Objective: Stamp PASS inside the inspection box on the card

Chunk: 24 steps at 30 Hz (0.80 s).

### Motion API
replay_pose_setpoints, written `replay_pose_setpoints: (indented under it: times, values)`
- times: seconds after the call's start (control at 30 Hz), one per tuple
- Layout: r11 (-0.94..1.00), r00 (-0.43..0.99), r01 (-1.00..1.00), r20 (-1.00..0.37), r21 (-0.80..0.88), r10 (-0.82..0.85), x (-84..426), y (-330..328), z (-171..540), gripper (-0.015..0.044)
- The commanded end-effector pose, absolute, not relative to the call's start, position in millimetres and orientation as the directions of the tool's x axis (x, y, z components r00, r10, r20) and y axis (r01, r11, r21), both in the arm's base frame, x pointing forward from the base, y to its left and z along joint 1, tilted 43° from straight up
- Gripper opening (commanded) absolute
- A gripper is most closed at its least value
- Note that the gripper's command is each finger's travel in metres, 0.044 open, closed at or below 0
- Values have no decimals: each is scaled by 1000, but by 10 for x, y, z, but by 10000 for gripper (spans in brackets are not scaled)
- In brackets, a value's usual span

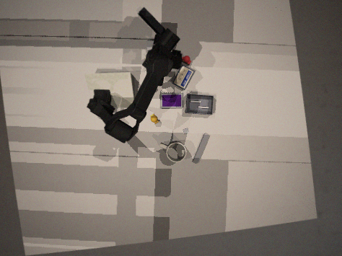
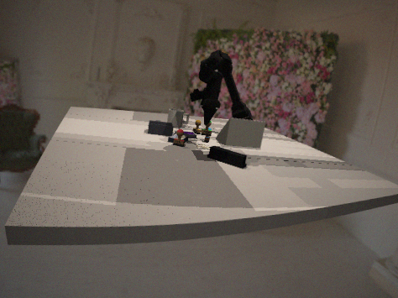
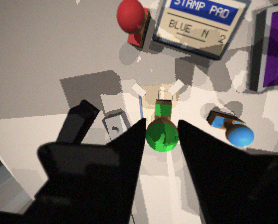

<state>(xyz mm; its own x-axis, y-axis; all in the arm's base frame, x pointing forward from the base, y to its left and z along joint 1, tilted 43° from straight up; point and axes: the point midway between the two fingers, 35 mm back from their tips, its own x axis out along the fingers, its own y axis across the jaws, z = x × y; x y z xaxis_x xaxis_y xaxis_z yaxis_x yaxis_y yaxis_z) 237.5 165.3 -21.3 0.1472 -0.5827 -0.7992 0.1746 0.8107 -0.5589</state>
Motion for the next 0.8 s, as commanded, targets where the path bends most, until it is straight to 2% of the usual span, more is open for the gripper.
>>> replay_pose_setpoints:
  times: [0.0, 0.77]
  values:
    - [808, 149, 169, -796, -565, -587, 2375, 1621, -240, 0]
    - [808, 151, 170, -795, -564, -587, 2386, 1516, -353, 0]
